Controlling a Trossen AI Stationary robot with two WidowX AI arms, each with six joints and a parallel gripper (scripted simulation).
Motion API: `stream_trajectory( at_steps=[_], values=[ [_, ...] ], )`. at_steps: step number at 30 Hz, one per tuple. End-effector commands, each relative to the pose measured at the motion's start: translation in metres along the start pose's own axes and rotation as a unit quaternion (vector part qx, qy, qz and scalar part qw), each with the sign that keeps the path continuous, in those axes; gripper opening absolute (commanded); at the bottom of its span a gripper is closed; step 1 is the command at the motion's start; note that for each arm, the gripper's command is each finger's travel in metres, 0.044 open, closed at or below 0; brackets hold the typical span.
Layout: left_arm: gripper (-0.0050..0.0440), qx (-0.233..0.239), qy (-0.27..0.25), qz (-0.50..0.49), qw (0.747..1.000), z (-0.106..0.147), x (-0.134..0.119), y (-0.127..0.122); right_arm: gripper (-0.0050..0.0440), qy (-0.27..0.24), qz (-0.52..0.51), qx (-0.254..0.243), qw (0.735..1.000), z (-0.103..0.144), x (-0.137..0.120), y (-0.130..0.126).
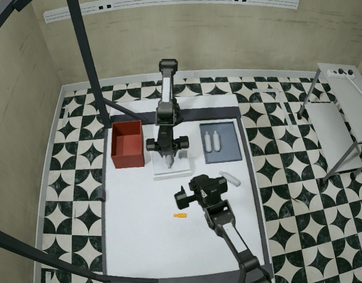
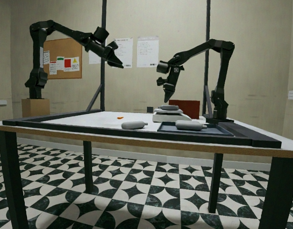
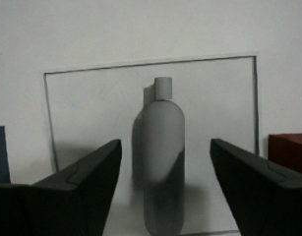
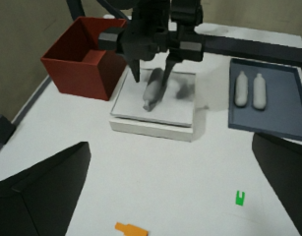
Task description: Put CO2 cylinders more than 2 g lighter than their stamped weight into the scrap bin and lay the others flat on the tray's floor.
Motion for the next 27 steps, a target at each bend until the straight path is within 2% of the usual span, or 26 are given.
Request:
stream_trajectory(
  at_steps=[1, 27],
  values=[
    [0.0252, -0.001, -0.001, 0.004, 1.000, -0.003, 0.001, 0.000, 0.0440, -0.021, 0.003, -0.002, 1.000, 0.011, 0.008, -0.001],
    [0.0252, -0.001, -0.001, 0.001, 1.000, -0.033, 0.001, 0.000, 0.0440, -0.017, 0.002, -0.003, 1.000, 0.008, 0.008, -0.001]
  ],
)
Point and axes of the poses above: on each arm, the point midway between the two fingers, 35 mm back from their tips, its own z axis back along the fingers, its own y axis across the jaws, x = y × z, the point moved 10 cm from there along z, back along the fingers, and after that the axes turned 13 degrees about z, right-handed, at the moved point
